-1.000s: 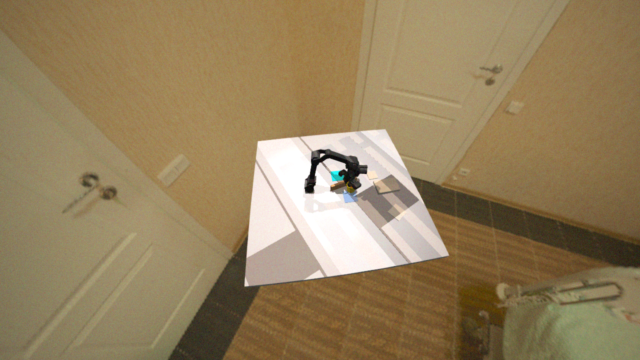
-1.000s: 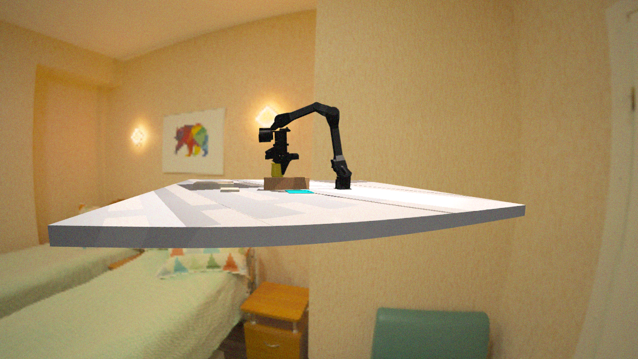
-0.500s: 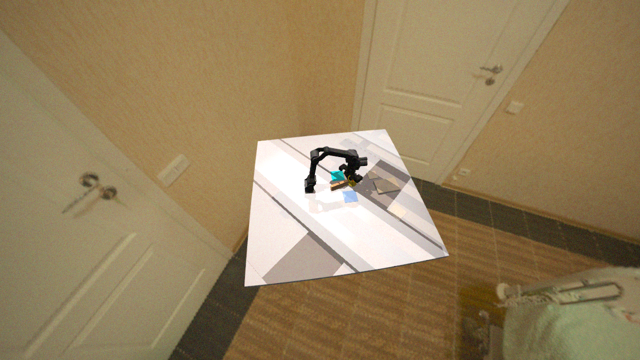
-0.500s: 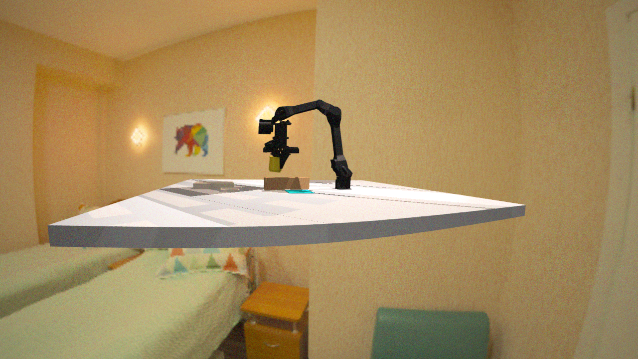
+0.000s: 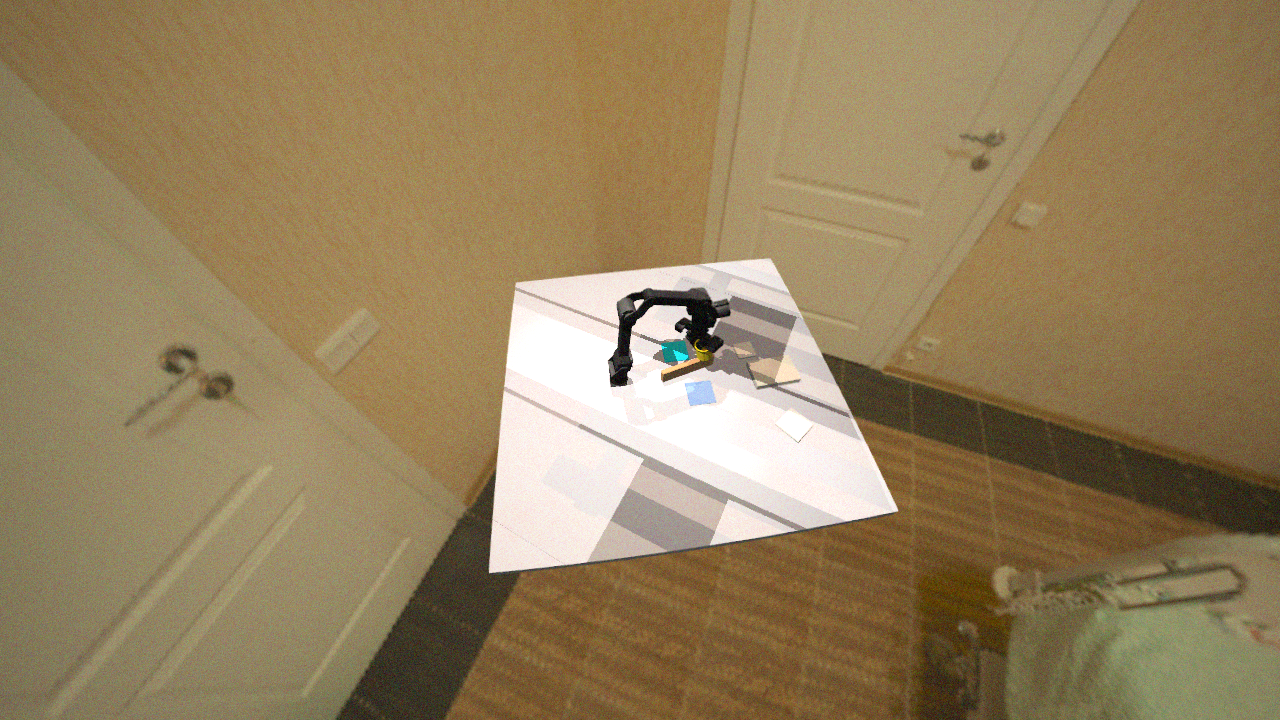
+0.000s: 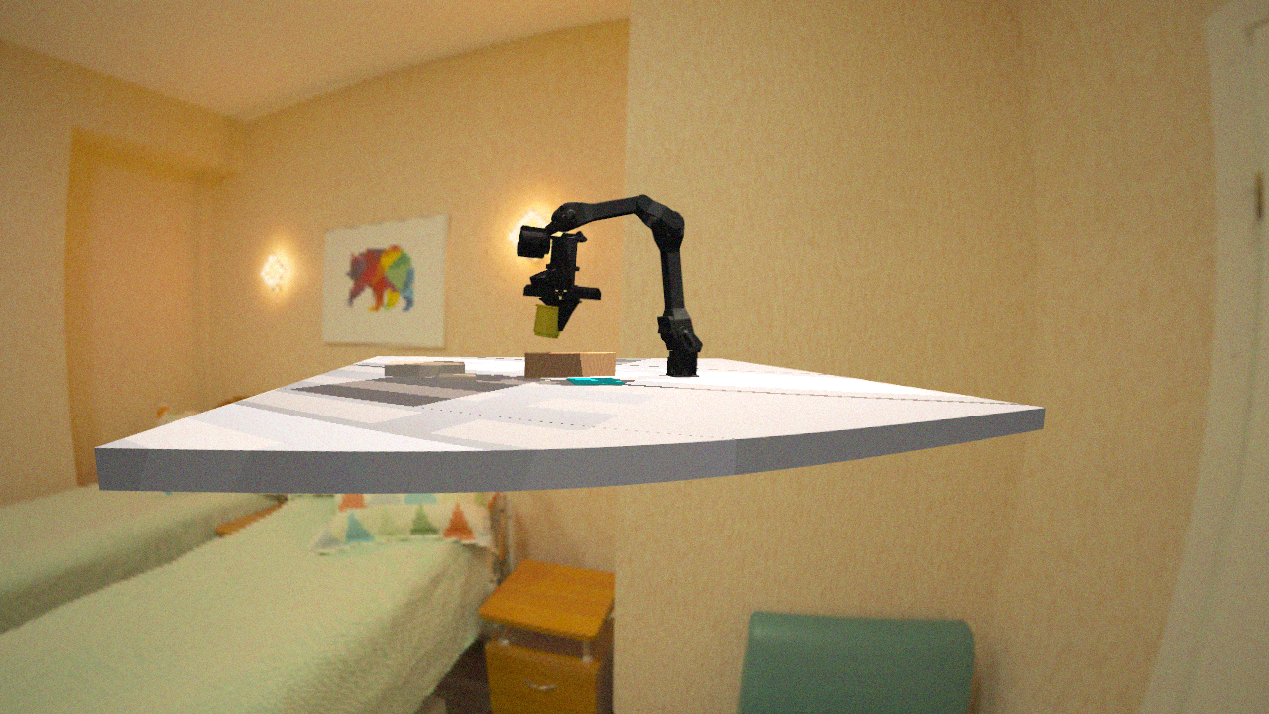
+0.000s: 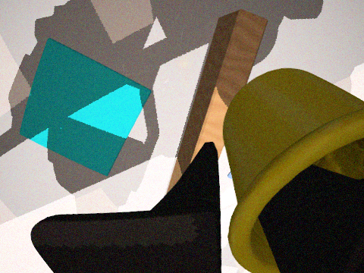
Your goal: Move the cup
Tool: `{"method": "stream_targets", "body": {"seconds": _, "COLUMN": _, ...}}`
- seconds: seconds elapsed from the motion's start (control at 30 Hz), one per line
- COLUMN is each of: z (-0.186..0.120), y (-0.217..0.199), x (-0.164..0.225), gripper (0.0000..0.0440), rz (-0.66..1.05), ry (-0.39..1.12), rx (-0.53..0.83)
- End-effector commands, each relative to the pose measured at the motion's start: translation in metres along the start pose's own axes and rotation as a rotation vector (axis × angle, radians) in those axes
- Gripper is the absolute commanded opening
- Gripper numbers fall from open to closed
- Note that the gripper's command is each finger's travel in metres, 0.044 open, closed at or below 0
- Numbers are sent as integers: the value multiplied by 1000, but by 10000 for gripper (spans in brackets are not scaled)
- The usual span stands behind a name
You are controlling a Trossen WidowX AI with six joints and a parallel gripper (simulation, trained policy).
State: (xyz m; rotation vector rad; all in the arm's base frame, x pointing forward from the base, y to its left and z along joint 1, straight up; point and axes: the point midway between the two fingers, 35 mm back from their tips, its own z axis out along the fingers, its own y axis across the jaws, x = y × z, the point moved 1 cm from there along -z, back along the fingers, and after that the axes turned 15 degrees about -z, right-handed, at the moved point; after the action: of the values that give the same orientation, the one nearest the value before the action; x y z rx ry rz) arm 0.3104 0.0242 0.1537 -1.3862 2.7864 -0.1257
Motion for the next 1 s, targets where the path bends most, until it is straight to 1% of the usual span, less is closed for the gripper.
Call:
{"method": "stream_targets", "body": {"seconds": 0.0, "z": -2, "y": 6, "x": -7, "gripper": 0, "rz": -5, "ry": -10, "rx": 14}}
{"method": "stream_targets", "body": {"seconds": 0.5, "z": -1, "y": 45, "x": -38, "gripper": 0, "rz": -54, "ry": -46, "rx": 36}}
{"method": "stream_targets", "body": {"seconds": 0.97, "z": 12, "y": 85, "x": -53, "gripper": 0, "rz": -79, "ry": -66, "rx": 40}}
